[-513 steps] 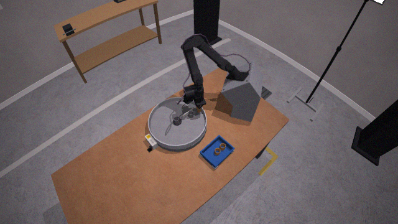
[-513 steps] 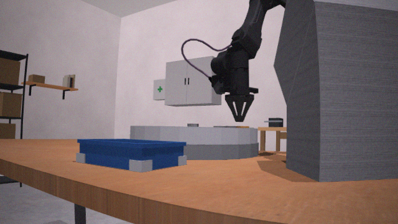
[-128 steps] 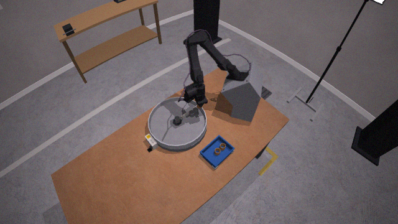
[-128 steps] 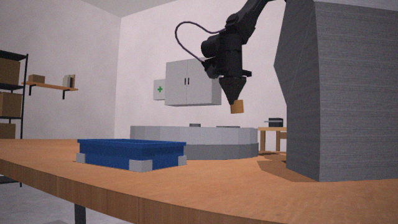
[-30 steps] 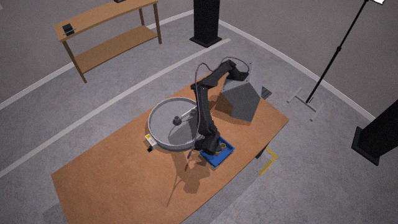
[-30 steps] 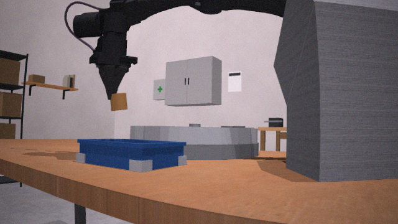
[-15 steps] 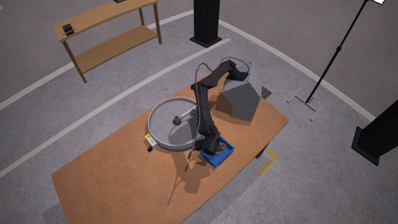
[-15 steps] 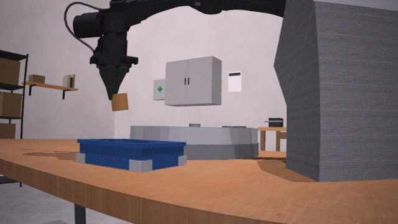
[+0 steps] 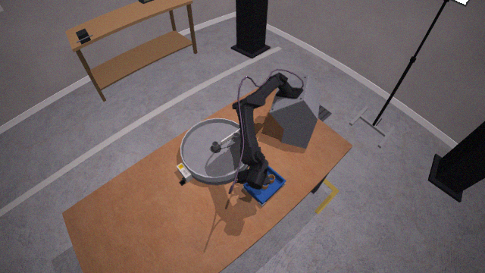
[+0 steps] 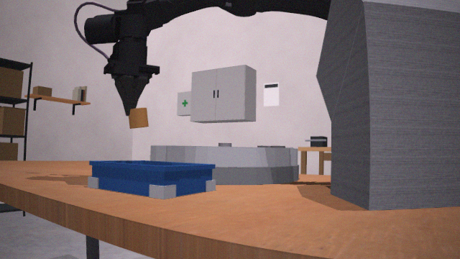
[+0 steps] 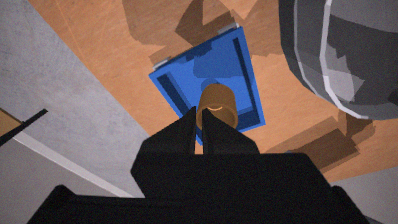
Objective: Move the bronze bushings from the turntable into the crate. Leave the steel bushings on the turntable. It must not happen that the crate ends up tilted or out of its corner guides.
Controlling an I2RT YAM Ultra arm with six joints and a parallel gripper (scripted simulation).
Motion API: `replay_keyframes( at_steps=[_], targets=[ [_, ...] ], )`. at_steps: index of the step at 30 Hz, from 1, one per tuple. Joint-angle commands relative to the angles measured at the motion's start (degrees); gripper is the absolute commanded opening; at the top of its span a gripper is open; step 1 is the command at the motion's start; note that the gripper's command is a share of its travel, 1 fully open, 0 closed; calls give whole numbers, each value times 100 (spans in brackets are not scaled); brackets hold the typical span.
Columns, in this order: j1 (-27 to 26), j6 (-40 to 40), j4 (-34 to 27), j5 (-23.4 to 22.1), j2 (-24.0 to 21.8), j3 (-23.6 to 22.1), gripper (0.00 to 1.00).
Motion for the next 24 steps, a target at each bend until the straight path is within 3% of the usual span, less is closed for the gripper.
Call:
replay_keyframes(
  at_steps=[1,16,24],
  targets=[
    [283,58,-56,92,-113,174,0],
    [369,161,-187,93,231,466,0],
    [370,176,-232,91,67,522,0]
  ],
)
